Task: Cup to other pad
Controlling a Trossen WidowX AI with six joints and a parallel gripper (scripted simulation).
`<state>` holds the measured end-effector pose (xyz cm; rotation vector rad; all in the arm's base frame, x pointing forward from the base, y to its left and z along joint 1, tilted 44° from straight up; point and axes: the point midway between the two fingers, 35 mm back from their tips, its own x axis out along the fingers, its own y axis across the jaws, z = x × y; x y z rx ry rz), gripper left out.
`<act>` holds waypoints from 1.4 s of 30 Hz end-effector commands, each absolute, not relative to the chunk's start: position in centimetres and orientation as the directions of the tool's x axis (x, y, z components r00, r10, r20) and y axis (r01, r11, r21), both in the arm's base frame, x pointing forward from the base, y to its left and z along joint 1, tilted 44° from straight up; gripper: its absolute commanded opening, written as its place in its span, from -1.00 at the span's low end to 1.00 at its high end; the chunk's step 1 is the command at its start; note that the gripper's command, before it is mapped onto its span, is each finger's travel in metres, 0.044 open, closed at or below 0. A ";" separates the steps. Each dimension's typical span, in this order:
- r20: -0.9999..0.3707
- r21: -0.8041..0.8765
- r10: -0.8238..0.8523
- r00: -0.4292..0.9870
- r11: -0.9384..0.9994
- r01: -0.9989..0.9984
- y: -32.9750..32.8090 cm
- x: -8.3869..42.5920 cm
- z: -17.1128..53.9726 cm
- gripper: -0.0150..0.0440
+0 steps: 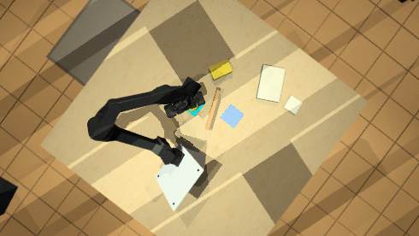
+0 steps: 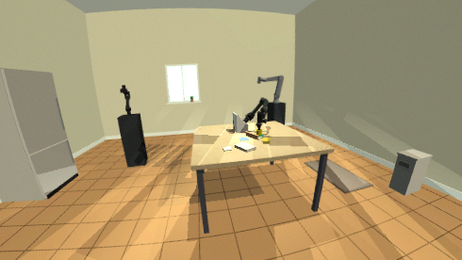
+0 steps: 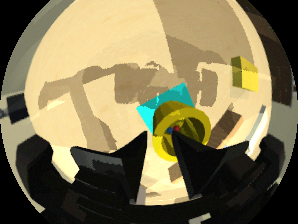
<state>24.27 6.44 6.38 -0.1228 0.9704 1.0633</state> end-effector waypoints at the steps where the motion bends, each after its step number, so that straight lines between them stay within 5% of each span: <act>1: -0.721 0.343 0.680 0.135 0.519 -0.783 6.1 24.3 6.8 0.01; 28: -0.718 0.347 0.683 0.135 0.519 -0.781 3.9 23.7 8.8 0.01; 39: -0.719 0.351 0.682 0.132 0.521 -0.778 3.8 23.7 8.8 0.98; 42: -0.721 0.350 0.680 0.132 0.522 -0.778 3.1 23.7 9.4 1.00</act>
